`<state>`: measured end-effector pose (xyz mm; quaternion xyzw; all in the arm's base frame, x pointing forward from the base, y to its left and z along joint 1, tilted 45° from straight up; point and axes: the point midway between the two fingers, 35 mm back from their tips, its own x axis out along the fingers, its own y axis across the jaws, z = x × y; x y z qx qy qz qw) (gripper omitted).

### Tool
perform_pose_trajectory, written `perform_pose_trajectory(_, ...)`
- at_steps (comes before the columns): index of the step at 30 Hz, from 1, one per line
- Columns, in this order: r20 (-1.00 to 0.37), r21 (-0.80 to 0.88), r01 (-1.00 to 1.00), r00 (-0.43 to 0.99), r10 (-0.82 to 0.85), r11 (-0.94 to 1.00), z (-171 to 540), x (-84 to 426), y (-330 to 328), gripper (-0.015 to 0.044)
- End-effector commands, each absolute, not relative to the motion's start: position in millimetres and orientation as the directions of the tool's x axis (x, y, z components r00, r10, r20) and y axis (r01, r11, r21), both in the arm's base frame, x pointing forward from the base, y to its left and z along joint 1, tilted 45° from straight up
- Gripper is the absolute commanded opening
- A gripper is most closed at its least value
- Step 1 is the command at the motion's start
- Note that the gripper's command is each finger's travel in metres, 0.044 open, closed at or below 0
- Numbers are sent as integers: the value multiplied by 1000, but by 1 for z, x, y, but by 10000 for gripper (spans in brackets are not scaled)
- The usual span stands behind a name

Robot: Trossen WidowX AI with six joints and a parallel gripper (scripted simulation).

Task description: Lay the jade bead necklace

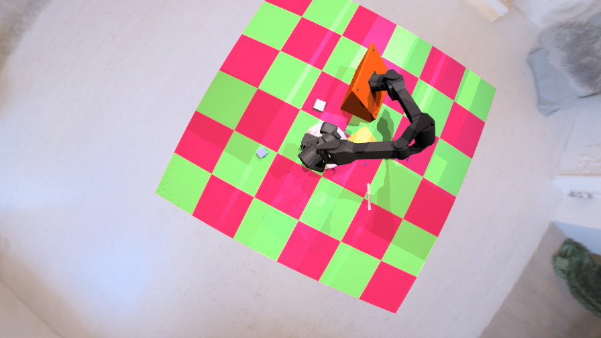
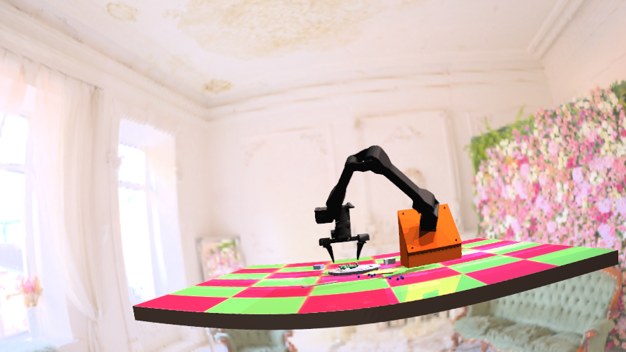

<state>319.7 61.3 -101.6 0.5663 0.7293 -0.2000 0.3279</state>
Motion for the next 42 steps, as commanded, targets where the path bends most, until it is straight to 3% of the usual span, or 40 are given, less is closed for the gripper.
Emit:
perform_pose_trajectory(1,-708,81,956,-145,691,284,-101,320,60,440)
perform_pose_trajectory(11,-708,81,956,-145,691,284,-101,320,60,440)
perform_pose_trajectory(15,-710,216,887,-144,689,408,-112,326,45,335)
perform_pose_trajectory(20,-711,450,659,-143,688,602,-134,334,14,204)
perform_pose_trajectory(23,-711,478,619,-143,689,623,-137,334,10,125)
perform_pose_trajectory(42,-714,482,616,-136,687,623,-142,336,15,120)
